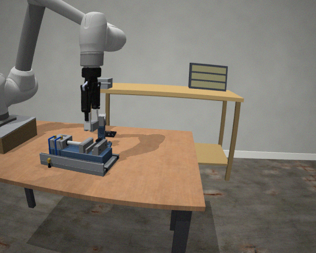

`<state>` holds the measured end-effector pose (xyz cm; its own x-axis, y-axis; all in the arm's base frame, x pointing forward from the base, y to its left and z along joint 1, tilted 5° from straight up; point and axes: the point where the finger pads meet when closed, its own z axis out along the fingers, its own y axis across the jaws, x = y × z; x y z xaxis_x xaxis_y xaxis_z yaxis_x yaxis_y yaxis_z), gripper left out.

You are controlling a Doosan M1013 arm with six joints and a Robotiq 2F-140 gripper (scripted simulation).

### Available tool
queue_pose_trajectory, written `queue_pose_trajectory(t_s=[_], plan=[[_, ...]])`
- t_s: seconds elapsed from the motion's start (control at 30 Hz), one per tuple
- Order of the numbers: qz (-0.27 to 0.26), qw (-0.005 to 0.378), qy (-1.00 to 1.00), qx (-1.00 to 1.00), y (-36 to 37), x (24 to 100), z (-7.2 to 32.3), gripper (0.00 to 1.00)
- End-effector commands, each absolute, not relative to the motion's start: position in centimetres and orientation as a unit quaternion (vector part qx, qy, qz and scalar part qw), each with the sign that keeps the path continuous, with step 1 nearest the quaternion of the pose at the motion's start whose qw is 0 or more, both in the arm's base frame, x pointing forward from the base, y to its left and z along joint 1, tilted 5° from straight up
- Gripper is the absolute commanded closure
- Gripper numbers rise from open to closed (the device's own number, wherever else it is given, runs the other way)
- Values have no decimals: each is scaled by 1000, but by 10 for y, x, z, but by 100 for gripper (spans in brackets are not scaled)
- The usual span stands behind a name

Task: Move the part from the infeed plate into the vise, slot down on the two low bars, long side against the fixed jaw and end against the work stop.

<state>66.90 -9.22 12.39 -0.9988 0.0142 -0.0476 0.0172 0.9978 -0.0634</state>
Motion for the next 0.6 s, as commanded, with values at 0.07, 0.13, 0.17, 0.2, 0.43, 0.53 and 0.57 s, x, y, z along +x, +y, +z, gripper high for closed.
queue_pose_trajectory(t_s=[0.07, 0.13, 0.17, 0.2, 0.43, 0.53, 0.57], plan=[[-33, 23, 999, 12, -95, 668, 113, 100], [-33, 23, 999, 12, -95, 668, 110, 100], [-33, 23, 999, 12, -95, 668, 109, 100], [-33, 23, 999, 12, -95, 668, 108, 100], [-33, 23, 999, 12, -96, 668, 103, 100], [-33, 23, 999, 12, -96, 668, 101, 100], [-33, 23, 999, 12, -96, 668, 101, 100]])
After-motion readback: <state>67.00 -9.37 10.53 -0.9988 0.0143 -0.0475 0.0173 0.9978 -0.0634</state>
